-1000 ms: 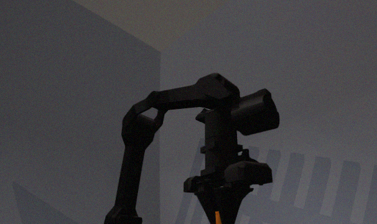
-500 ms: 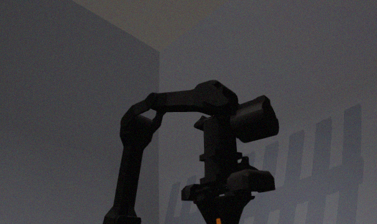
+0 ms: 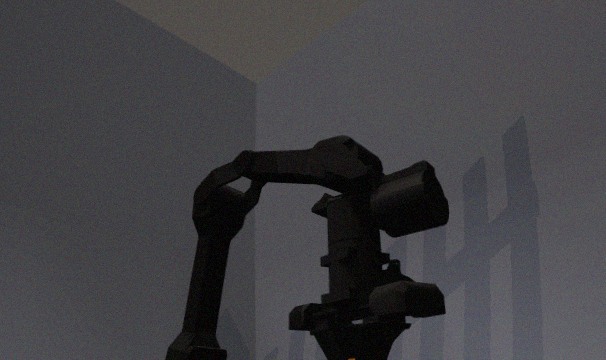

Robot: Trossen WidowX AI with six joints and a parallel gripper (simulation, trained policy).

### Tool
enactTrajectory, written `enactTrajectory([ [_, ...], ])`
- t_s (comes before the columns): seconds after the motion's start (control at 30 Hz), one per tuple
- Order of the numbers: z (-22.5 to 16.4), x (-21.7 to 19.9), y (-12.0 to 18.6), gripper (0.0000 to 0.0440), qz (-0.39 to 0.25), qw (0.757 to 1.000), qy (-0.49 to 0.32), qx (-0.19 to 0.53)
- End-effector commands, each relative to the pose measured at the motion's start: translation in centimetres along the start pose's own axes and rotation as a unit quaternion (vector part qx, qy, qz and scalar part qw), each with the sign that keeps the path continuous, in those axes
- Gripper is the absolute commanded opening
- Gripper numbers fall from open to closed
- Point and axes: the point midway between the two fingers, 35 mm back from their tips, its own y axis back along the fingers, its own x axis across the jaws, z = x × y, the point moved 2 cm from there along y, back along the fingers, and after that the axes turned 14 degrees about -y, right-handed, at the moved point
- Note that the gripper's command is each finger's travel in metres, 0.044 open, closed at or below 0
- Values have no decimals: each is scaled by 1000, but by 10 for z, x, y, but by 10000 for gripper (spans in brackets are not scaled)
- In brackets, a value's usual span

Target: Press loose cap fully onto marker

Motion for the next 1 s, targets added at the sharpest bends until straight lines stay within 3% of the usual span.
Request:
enactTrajectory([
  [0.0, -5, 7, -15, 70, 20, 1000, 14, 17],
  [0.97, -11, 6, -18, 126, 7, 998, 52, 23],
])
